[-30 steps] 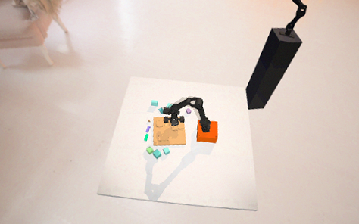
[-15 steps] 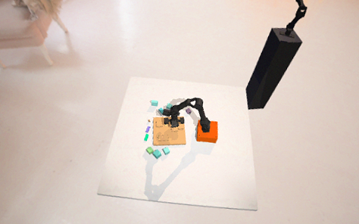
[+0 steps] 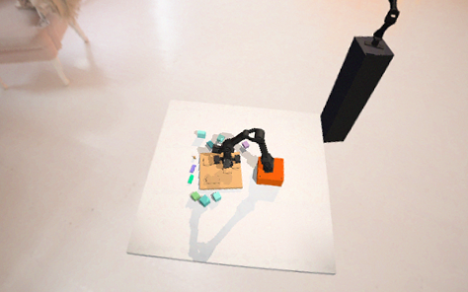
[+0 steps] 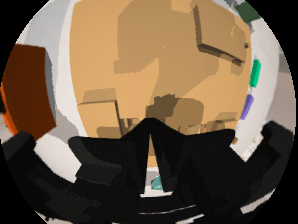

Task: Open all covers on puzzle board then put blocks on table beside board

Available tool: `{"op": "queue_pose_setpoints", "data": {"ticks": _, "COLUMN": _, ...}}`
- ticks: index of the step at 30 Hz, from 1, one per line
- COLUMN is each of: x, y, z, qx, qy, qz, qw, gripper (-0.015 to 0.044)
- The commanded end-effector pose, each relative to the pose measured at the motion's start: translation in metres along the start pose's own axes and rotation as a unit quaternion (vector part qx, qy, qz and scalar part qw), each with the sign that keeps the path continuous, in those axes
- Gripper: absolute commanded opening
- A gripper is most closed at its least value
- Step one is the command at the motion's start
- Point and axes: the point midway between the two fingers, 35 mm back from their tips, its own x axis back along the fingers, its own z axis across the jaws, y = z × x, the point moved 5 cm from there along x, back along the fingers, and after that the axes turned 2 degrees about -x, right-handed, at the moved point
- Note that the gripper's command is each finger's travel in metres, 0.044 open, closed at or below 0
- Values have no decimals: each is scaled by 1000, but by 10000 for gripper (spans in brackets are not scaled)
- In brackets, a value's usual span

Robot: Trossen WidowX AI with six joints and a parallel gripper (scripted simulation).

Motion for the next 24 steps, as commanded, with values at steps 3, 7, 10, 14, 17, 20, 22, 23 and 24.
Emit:
{"op": "queue_pose_setpoints", "data": {"ticks": 3, "x": 0, "y": 7, "z": 0, "qx": -2, "qy": -1, "qz": -1, "qw": 1000, "gripper": 0}}
{"op": "queue_pose_setpoints", "data": {"ticks": 7, "x": 0, "y": 11, "z": 0, "qx": -2, "qy": -1, "qz": -1, "qw": 1000, "gripper": 0}}
{"op": "queue_pose_setpoints", "data": {"ticks": 10, "x": 0, "y": 14, "z": 0, "qx": -2, "qy": -1, "qz": -1, "qw": 1000, "gripper": 0}}
{"op": "queue_pose_setpoints", "data": {"ticks": 14, "x": 0, "y": 18, "z": 0, "qx": -2, "qy": -1, "qz": -1, "qw": 1000, "gripper": 0}}
{"op": "queue_pose_setpoints", "data": {"ticks": 17, "x": 0, "y": 21, "z": 0, "qx": -2, "qy": -1, "qz": -1, "qw": 1000, "gripper": 0}}
{"op": "queue_pose_setpoints", "data": {"ticks": 20, "x": 0, "y": 24, "z": 1, "qx": -2, "qy": -1, "qz": -1, "qw": 1000, "gripper": 0}}
{"op": "queue_pose_setpoints", "data": {"ticks": 22, "x": 0, "y": 26, "z": 1, "qx": -2, "qy": -1, "qz": -1, "qw": 1000, "gripper": 0}}
{"op": "queue_pose_setpoints", "data": {"ticks": 23, "x": 0, "y": 27, "z": 1, "qx": -2, "qy": -1, "qz": -2, "qw": 1000, "gripper": 0}}
{"op": "queue_pose_setpoints", "data": {"ticks": 24, "x": 0, "y": 28, "z": 1, "qx": -2, "qy": -1, "qz": -2, "qw": 1000, "gripper": 0}}
